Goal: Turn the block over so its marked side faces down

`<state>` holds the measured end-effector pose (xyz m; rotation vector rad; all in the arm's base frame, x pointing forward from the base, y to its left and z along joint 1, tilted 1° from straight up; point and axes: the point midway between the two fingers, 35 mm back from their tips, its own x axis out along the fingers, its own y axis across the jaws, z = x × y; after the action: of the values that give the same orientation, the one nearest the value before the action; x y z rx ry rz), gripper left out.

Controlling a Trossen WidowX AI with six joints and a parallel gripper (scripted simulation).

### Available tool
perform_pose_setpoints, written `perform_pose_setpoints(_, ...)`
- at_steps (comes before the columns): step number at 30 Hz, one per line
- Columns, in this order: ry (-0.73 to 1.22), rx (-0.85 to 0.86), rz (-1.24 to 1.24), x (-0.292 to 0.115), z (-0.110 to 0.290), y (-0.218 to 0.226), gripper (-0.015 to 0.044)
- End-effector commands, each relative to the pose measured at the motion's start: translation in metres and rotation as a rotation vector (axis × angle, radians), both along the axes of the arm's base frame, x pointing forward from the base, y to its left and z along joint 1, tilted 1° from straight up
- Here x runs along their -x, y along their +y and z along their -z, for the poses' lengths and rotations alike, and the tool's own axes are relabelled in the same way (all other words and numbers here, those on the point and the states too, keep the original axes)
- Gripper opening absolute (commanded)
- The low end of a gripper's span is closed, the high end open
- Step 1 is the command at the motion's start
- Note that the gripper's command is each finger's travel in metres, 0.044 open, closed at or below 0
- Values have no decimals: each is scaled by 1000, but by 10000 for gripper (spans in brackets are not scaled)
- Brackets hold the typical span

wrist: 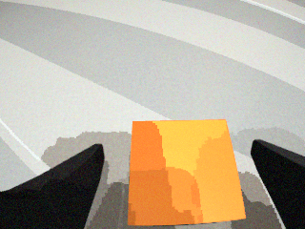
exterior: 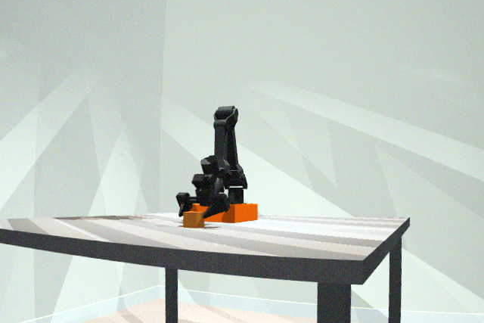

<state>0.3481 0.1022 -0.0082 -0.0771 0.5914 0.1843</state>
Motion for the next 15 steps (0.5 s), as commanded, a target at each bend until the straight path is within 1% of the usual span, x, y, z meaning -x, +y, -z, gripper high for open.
perform_pose_setpoints(1, 137, 17, -1, -6, -25, 4, 440)
perform_pose_setpoints(6, 313, 51, 5, 13, -59, -2, 440)
perform_pose_setpoints(7, 321, 49, 5, 15, -69, -2, 440)
perform_pose_setpoints(9, 364, 60, 7, 23, -71, -5, 440)
perform_pose_setpoints(15, 366, 61, 7, 24, -71, -5, 440)
